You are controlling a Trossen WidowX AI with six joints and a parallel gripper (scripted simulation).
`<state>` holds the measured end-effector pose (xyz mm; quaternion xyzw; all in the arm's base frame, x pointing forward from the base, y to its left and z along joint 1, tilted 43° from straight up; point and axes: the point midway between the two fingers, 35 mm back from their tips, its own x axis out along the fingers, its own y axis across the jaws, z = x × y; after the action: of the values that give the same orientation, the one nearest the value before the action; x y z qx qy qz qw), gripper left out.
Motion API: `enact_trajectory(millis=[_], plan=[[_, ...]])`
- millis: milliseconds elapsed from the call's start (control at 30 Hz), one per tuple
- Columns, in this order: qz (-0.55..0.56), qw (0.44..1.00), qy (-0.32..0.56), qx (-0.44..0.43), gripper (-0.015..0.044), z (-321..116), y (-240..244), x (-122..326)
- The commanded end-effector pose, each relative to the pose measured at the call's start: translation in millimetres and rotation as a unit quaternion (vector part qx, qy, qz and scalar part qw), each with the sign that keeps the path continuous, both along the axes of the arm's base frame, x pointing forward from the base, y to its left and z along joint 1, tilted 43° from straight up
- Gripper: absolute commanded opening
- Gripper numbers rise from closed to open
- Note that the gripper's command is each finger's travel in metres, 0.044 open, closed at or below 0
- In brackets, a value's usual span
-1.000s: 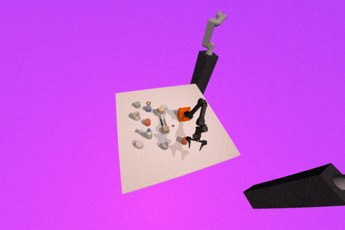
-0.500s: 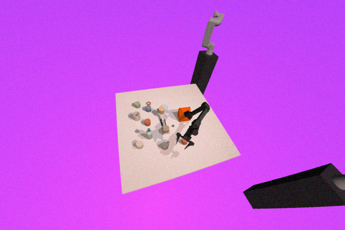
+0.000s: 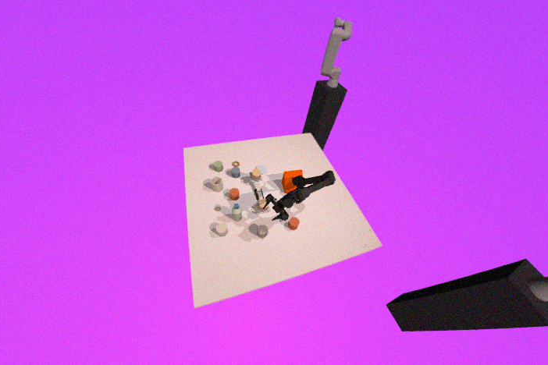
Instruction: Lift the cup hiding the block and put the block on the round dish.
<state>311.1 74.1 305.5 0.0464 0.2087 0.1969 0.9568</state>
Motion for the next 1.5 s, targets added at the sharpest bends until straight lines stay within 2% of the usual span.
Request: enact_trajectory(millis=[0,333,733,1000,1300,1467], plan=[[-0.019,0.999,0.039,-0.027,0.044,-27,-31,3],[-0.05,0.985,0.157,-0.041,0.044,-95,-108,-16],[-0.08,0.965,0.244,0.046,0.044,-147,-171,-72],[-0.112,0.953,0.245,0.14,0.044,-162,-195,-112],[-0.17,0.934,0.19,0.249,0.044,-162,-216,-150],[-0.176,0.932,0.184,0.257,0.044,-162,-217,-153]])
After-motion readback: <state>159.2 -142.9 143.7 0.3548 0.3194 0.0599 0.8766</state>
